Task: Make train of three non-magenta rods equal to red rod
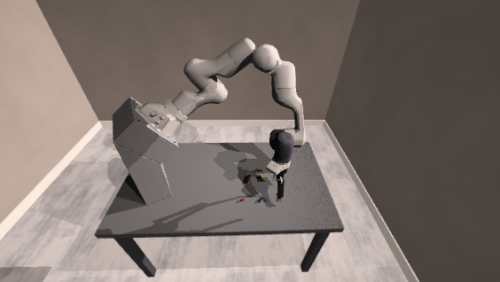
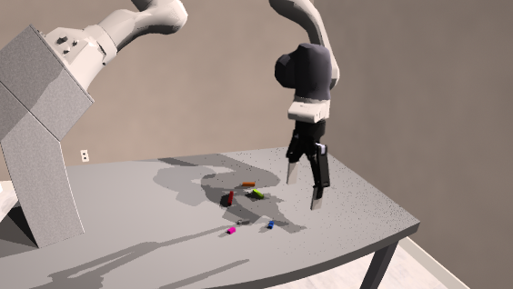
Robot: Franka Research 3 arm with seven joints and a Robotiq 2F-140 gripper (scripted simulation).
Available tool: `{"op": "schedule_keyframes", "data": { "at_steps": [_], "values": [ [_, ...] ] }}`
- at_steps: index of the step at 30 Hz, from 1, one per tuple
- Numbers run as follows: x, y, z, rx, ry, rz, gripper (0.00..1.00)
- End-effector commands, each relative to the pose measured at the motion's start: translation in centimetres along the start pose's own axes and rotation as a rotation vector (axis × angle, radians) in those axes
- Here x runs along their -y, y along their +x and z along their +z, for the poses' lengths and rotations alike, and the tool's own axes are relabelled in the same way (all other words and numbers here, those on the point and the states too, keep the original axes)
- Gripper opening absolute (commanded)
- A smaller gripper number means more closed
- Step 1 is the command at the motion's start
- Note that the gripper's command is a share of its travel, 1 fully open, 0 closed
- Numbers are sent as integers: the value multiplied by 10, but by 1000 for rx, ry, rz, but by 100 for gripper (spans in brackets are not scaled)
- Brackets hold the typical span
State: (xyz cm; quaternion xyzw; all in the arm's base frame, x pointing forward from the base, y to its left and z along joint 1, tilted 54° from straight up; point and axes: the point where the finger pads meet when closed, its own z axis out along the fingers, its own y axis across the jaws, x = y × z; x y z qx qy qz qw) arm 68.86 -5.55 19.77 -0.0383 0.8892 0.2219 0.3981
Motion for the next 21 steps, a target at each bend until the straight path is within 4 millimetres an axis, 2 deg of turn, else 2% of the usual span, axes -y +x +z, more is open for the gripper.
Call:
{"op": "schedule_keyframes", "data": {
  "at_steps": [1,3,6,21],
  "values": [
    [-1,-2,0,0,-1,-1,100],
    [-1,0,0,0,-1,-20,100],
    [2,16,-5,1,-1,-183,100],
    [4,38,-11,1,-1,-396,100]
  ]
}}
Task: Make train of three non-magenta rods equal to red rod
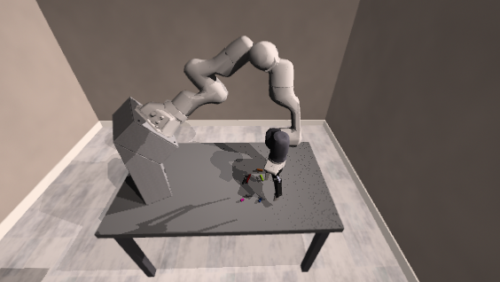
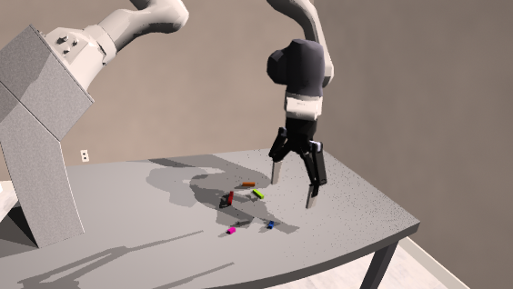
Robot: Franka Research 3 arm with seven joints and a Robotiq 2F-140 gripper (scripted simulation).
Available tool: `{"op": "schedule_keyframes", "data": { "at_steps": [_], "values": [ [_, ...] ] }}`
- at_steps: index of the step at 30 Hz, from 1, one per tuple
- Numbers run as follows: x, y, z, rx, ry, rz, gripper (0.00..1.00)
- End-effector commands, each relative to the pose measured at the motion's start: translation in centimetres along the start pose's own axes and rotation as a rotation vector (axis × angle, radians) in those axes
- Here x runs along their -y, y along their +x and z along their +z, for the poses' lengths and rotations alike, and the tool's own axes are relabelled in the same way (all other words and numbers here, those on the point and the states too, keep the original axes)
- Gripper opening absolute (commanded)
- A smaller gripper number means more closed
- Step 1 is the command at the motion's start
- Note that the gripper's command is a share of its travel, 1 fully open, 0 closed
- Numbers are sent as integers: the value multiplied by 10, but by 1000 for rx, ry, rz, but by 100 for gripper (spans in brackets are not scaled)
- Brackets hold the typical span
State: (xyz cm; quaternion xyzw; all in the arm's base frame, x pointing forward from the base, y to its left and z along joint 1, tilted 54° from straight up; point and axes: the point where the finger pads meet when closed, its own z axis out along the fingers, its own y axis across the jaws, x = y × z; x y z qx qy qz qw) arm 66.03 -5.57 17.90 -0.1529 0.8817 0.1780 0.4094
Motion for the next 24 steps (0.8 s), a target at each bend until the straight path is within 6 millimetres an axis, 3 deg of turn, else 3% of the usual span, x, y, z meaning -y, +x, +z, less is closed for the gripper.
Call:
{"op": "schedule_keyframes", "data": {
  "at_steps": [1,24],
  "values": [
    [2,7,-2,25,20,-165,100],
    [-5,40,-10,22,24,-490,100]
  ]
}}
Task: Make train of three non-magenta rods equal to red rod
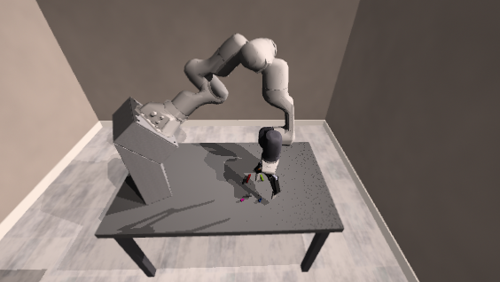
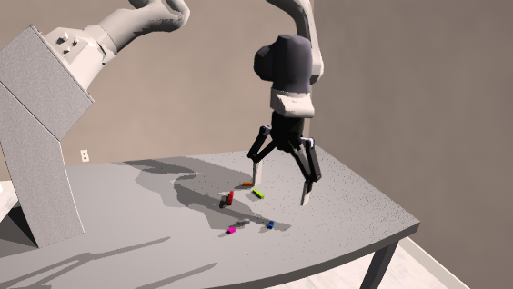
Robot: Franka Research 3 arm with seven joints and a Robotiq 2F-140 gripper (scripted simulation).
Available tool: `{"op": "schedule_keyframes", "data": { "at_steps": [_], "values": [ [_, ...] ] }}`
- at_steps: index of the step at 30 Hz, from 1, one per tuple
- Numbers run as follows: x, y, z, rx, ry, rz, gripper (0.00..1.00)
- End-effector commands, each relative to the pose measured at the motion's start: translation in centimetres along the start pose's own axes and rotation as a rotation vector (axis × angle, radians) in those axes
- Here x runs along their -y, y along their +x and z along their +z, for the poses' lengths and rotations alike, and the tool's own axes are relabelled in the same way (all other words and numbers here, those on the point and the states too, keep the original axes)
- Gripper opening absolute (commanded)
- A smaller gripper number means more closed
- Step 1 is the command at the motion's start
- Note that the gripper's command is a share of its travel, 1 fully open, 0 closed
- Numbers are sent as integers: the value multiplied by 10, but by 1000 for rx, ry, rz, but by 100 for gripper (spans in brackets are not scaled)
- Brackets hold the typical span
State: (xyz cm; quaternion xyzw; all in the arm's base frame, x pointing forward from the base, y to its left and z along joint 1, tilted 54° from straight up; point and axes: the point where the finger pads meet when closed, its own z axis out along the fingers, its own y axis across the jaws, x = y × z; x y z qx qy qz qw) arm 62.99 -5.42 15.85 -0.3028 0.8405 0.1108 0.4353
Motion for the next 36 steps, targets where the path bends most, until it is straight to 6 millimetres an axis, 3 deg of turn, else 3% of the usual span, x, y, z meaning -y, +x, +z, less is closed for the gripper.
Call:
{"op": "schedule_keyframes", "data": {
  "at_steps": [1,8,9,36],
  "values": [
    [2,8,-3,9,36,-163,100],
    [-3,15,-5,7,37,-246,100],
    [-3,15,-5,7,37,-246,15],
    [-3,15,-5,7,37,-246,15]
  ]
}}
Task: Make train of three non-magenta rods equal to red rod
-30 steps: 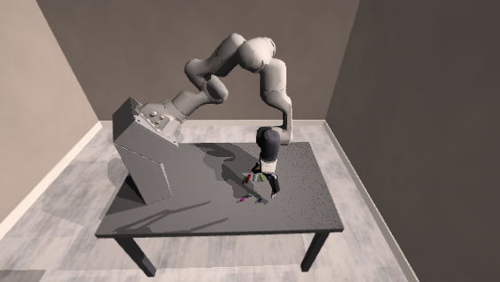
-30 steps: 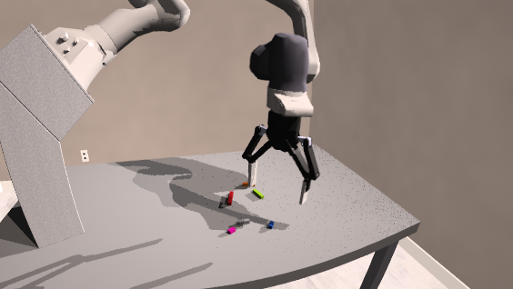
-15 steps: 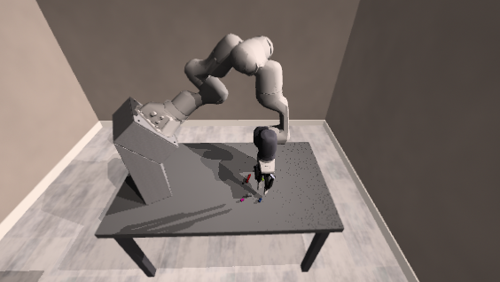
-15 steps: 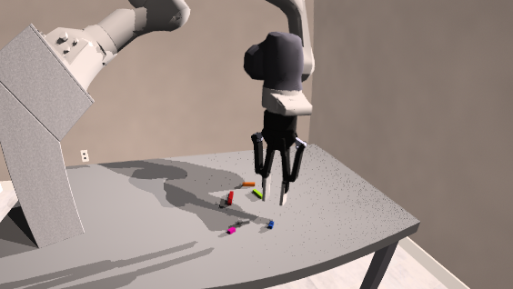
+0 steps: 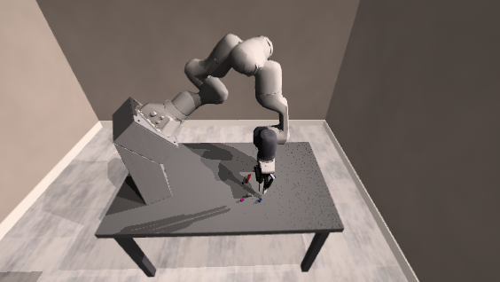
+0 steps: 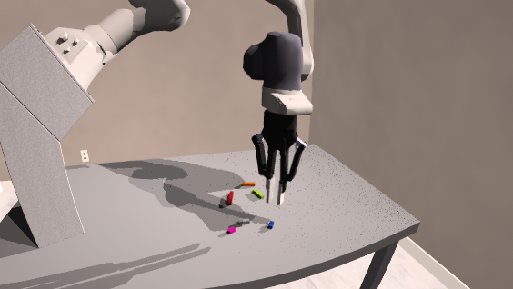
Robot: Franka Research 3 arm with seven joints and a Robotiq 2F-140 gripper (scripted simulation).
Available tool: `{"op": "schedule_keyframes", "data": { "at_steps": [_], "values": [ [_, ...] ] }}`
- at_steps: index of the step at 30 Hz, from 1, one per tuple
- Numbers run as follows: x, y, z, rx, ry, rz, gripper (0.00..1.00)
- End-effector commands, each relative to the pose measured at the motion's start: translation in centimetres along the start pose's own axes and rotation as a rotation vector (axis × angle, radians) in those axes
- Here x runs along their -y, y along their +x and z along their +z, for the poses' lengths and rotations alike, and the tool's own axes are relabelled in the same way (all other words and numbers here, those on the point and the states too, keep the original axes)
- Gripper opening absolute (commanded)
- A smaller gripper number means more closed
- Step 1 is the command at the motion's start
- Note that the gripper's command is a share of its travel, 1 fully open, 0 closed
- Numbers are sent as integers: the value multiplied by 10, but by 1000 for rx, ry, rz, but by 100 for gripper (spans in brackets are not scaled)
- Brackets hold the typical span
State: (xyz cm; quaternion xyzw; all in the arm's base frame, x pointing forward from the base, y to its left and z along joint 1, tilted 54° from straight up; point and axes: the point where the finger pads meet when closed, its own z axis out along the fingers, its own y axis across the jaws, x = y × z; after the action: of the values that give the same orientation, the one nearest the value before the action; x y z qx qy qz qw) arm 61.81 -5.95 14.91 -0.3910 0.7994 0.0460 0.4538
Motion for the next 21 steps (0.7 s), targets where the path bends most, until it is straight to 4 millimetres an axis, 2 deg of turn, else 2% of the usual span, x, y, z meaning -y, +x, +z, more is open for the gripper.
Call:
{"op": "schedule_keyframes", "data": {
  "at_steps": [1,21],
  "values": [
    [0,1,-1,-1,2,-12,15],
    [0,1,3,-1,2,-12,15]
  ]
}}
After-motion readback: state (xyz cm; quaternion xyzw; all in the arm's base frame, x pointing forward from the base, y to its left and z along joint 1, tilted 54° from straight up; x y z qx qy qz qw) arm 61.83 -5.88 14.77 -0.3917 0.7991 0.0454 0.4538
